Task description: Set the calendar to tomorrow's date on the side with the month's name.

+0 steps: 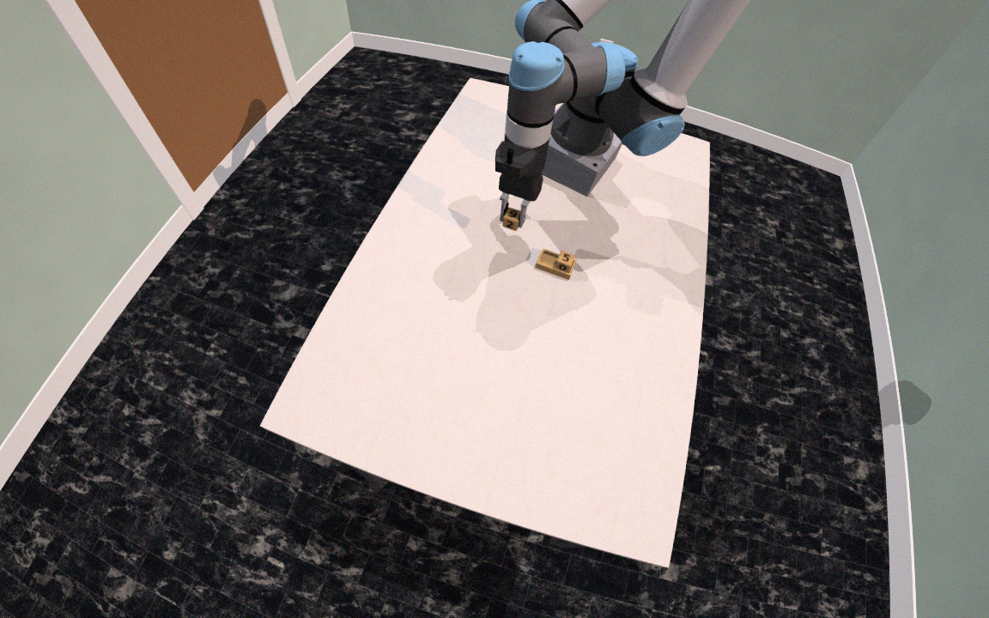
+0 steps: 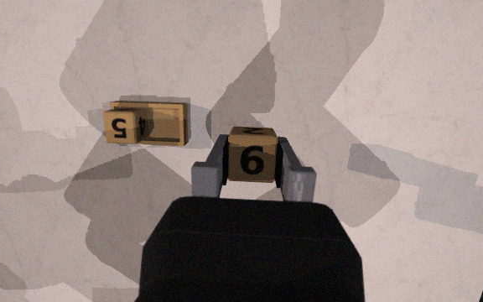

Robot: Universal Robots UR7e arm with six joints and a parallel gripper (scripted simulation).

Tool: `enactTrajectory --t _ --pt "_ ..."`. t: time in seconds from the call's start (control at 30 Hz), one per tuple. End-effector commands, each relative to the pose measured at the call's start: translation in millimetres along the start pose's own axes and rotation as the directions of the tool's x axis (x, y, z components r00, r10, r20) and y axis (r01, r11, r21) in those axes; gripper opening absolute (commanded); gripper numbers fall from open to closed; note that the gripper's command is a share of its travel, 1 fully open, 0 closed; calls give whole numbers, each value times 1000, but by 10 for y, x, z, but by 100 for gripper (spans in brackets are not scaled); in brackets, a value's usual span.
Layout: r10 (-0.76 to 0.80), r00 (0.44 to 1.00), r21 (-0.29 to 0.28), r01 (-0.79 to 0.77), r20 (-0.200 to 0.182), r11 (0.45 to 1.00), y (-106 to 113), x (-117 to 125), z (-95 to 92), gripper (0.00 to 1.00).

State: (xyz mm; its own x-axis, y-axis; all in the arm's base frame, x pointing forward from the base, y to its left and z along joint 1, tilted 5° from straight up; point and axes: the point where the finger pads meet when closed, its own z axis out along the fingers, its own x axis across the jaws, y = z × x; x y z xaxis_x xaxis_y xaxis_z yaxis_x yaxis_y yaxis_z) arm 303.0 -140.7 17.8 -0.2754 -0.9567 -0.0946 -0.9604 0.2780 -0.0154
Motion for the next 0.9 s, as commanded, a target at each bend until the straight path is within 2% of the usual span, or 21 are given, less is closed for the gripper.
enactTrajectory --t 0.0,0.4,0.87 --pt "0 1000 2 0 -1 1000 -11 9 135 57" --pt "0 1000 2 0 -1 1000 -9 15 554 57" --pt "0 1000 2 0 -1 1000 -9 19 761 57"
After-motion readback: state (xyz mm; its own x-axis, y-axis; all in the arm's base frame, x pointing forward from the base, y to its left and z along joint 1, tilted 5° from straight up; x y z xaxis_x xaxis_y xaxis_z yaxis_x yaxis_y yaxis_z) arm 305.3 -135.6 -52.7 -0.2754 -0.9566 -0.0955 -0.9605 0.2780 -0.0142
